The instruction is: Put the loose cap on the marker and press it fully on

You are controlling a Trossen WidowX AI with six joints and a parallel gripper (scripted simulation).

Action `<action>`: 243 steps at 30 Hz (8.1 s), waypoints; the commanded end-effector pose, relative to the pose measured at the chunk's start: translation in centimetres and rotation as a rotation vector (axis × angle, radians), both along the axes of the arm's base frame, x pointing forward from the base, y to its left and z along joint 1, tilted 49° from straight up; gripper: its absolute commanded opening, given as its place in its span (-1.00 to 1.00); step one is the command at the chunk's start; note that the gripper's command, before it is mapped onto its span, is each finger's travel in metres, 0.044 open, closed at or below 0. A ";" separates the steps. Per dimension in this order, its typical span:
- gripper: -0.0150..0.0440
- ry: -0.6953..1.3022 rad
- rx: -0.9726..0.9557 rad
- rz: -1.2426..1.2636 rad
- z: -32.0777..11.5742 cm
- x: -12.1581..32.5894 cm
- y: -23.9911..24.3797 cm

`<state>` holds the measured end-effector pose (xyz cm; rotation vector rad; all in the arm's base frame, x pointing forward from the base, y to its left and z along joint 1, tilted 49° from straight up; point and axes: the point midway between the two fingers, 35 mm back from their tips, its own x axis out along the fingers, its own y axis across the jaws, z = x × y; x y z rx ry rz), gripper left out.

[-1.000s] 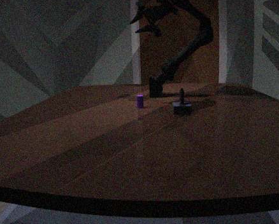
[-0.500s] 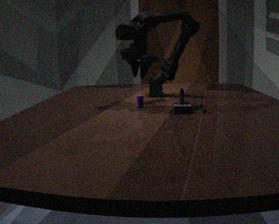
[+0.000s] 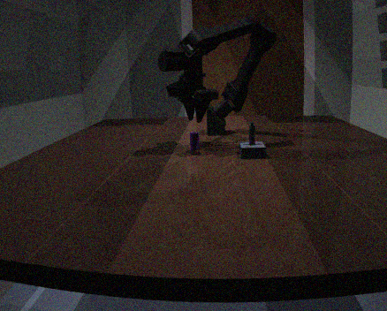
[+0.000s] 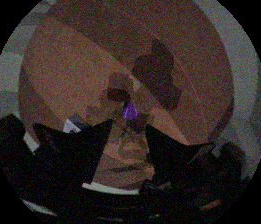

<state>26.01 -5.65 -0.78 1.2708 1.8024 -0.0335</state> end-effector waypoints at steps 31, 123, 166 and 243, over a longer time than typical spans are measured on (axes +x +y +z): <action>0.33 -0.004 0.002 -0.011 -4.2 -0.2 4.1; -0.49 -0.003 0.007 -0.011 15.6 6.0 9.0; -0.49 -0.004 0.010 -0.011 11.6 5.7 13.6; -0.49 -0.736 0.066 0.652 13.7 5.7 10.6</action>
